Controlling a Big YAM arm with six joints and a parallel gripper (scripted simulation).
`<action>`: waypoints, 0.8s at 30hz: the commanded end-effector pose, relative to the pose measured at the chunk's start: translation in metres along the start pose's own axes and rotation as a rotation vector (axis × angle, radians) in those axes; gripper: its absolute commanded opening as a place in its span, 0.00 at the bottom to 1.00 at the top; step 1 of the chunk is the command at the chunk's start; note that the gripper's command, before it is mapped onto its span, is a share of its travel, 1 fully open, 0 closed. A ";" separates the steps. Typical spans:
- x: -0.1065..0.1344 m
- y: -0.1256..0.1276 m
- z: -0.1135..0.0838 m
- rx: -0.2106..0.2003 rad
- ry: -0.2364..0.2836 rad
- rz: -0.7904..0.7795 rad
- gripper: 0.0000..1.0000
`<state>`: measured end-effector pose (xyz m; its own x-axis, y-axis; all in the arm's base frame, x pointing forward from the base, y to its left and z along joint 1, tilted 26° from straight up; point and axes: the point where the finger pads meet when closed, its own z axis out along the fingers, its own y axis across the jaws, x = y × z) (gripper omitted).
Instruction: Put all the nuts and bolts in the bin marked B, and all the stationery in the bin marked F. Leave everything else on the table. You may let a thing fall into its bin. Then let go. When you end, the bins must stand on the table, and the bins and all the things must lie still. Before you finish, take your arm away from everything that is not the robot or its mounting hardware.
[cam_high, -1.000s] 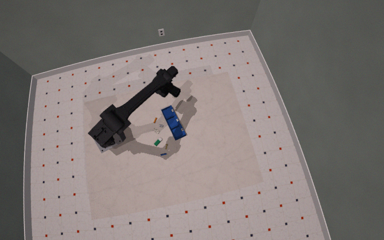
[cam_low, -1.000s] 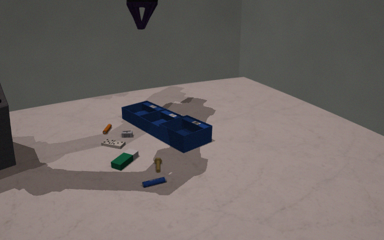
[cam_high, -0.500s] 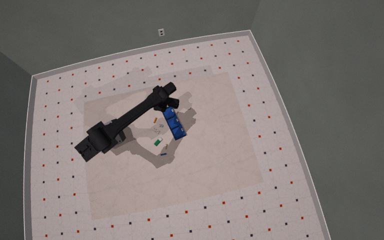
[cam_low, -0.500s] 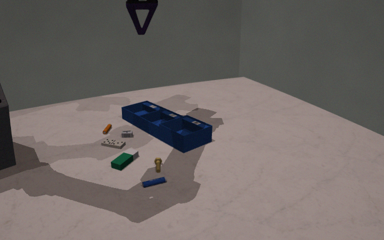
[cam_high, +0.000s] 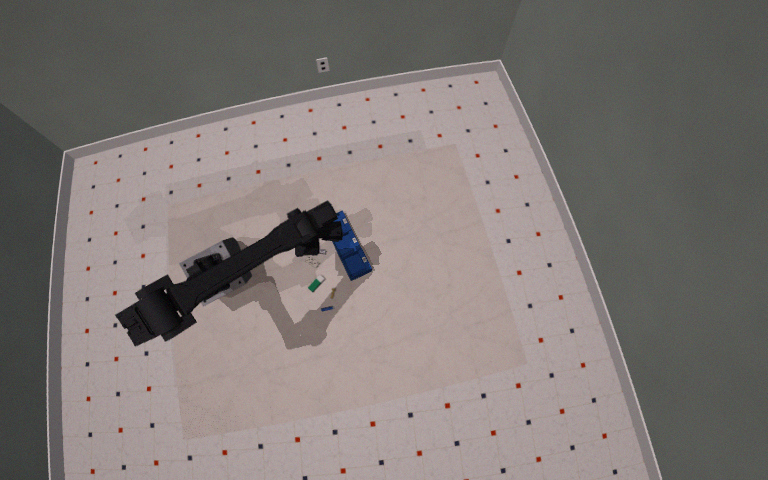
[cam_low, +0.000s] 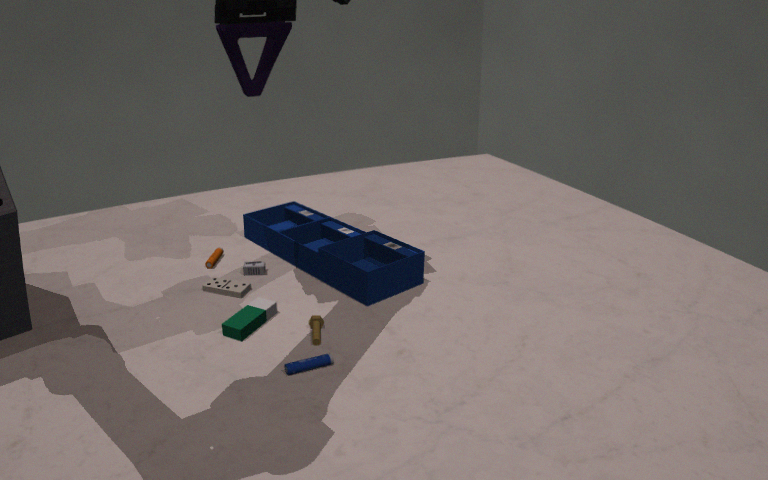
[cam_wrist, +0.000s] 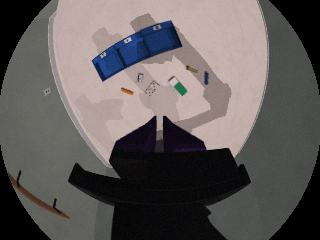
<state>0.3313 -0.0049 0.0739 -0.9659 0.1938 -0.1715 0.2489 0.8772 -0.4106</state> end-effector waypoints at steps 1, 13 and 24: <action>0.001 -0.013 -0.002 -0.020 -0.041 -0.122 0.08; 0.004 -0.001 0.002 -0.015 -0.028 -0.154 0.08; 0.005 0.001 0.005 -0.014 -0.025 -0.138 0.08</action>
<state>0.3235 -0.0112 0.0731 -0.9886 0.0667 -0.1351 0.1184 0.8983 -0.4231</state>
